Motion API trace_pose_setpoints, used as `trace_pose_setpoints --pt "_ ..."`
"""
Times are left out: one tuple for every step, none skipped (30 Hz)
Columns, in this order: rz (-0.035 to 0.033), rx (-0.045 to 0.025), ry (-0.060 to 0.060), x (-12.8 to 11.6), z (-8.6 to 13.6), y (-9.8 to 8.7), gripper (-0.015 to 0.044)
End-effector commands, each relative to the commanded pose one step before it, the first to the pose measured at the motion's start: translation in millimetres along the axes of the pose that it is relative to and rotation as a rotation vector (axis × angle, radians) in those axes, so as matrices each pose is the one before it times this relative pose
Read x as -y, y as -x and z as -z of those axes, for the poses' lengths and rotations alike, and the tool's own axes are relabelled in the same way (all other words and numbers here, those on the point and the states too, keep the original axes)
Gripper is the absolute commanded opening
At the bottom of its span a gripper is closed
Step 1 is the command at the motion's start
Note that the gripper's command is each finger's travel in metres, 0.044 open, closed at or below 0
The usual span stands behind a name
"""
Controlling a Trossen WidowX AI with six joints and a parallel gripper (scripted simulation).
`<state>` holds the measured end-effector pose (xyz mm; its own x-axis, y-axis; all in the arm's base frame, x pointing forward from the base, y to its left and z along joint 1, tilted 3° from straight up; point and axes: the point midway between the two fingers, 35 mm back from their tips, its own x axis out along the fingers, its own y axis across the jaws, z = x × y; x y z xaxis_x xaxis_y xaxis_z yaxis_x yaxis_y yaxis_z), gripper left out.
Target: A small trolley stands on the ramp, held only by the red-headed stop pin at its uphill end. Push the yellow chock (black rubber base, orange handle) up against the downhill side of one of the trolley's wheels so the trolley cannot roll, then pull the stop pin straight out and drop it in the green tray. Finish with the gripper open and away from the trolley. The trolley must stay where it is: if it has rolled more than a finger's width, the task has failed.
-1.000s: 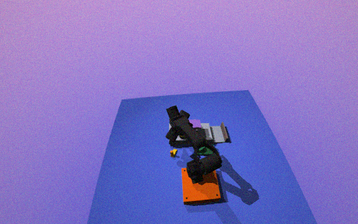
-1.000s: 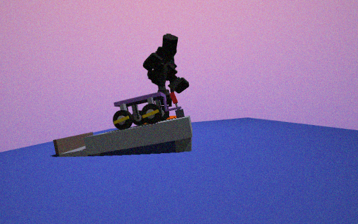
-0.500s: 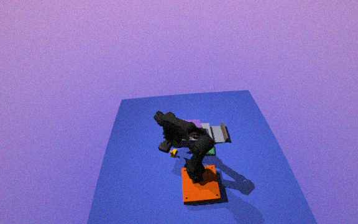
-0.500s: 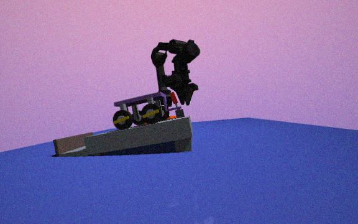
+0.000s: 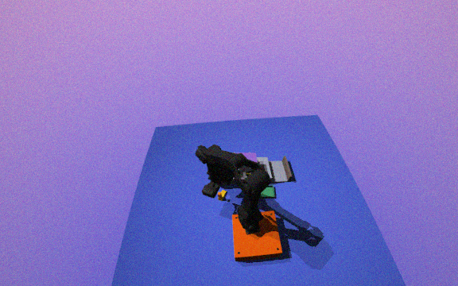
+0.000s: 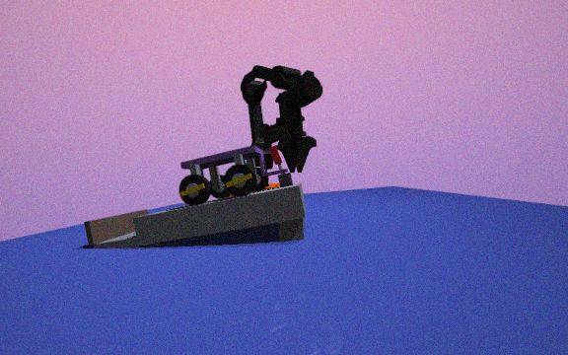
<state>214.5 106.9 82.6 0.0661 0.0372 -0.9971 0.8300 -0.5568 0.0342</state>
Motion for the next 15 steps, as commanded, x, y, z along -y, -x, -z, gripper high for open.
trace_pose_setpoints --pt "0.01030 0.01000 -0.0028 1.79 -1.39 -14.62 0.0190" --pt "0.00002 0.00002 0.0000 0.21 -0.17 -2.78 0.0190" --pt "0.00003 0.00002 0.0000 0.25 -0.21 -3.00 0.0190" --pt "0.00003 0.00002 0.0000 0.30 -0.22 -3.04 0.0190" --pt "0.00003 0.00003 0.0000 0.30 -0.24 -2.77 0.0190" --pt "0.00003 0.00002 0.0000 0.31 -0.23 -2.57 0.0190" --pt "0.00002 0.00002 0.0000 0.22 -0.17 -1.73 0.0190" --pt "0.00001 0.00001 0.0000 0.07 -0.06 -0.58 0.0190" --pt "0.00000 0.00000 0.0000 0.00 0.00 0.00 0.0190" --pt "0.00000 0.00000 0.0000 0.00 0.00 0.00 0.0190" --pt "0.00000 0.00000 0.0000 0.00 0.00 0.00 0.0190" --pt "0.00000 0.00000 0.0000 -0.01 0.01 -0.24 0.0190" --pt "0.00000 0.00000 0.0000 -0.04 0.04 -0.73 0.0190" --pt "0.00000 0.00000 0.0000 -0.05 0.05 -0.94 0.0190" --pt "0.00000 0.00000 0.0000 -0.07 0.07 -1.43 0.0190"
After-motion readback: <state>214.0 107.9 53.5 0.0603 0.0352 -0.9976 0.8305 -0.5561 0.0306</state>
